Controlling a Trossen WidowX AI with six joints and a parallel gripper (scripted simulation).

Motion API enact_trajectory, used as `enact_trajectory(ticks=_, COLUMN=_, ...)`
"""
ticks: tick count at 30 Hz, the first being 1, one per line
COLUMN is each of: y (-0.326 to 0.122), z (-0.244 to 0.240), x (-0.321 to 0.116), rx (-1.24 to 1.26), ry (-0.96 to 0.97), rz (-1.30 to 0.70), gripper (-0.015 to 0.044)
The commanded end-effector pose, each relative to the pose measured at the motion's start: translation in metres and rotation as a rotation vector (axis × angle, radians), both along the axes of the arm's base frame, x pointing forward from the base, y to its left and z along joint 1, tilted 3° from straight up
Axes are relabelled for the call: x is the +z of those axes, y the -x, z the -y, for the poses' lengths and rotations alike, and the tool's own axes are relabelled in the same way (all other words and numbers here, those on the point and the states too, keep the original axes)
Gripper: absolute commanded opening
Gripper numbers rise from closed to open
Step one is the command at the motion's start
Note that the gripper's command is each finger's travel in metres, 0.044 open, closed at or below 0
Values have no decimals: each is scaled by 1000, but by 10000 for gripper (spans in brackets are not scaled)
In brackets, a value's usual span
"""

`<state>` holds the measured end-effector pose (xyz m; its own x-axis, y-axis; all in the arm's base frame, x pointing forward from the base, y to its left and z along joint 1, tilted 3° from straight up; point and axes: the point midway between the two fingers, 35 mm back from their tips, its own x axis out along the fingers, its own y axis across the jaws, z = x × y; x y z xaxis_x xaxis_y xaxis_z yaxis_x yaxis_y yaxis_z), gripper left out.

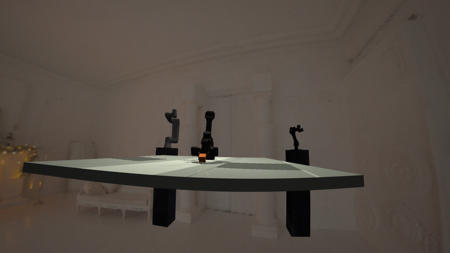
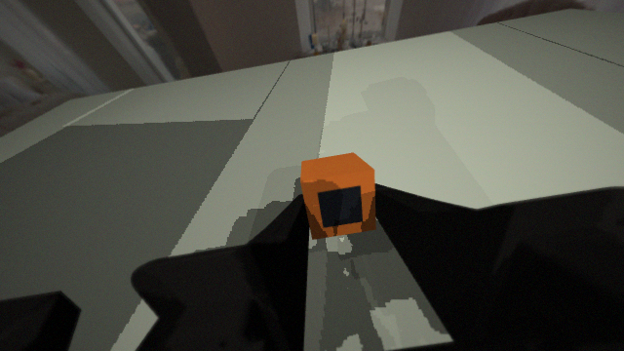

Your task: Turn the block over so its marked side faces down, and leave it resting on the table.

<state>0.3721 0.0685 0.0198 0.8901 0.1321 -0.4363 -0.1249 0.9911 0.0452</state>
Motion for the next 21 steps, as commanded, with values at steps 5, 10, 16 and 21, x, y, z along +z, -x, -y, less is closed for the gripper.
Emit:
enact_trajectory(ticks=5, y=0, z=1, x=1, rx=-5, ry=-1, rz=3, gripper=394)
enact_trajectory(ticks=10, y=0, z=1, x=1, rx=-5, ry=-1, rz=3, gripper=440)
enact_trajectory(ticks=16, y=0, z=1, x=1, rx=-5, ry=-1, rz=3, gripper=440)
enact_trajectory(ticks=21, y=0, z=1, x=1, rx=-5, ry=-1, rz=3, gripper=440)
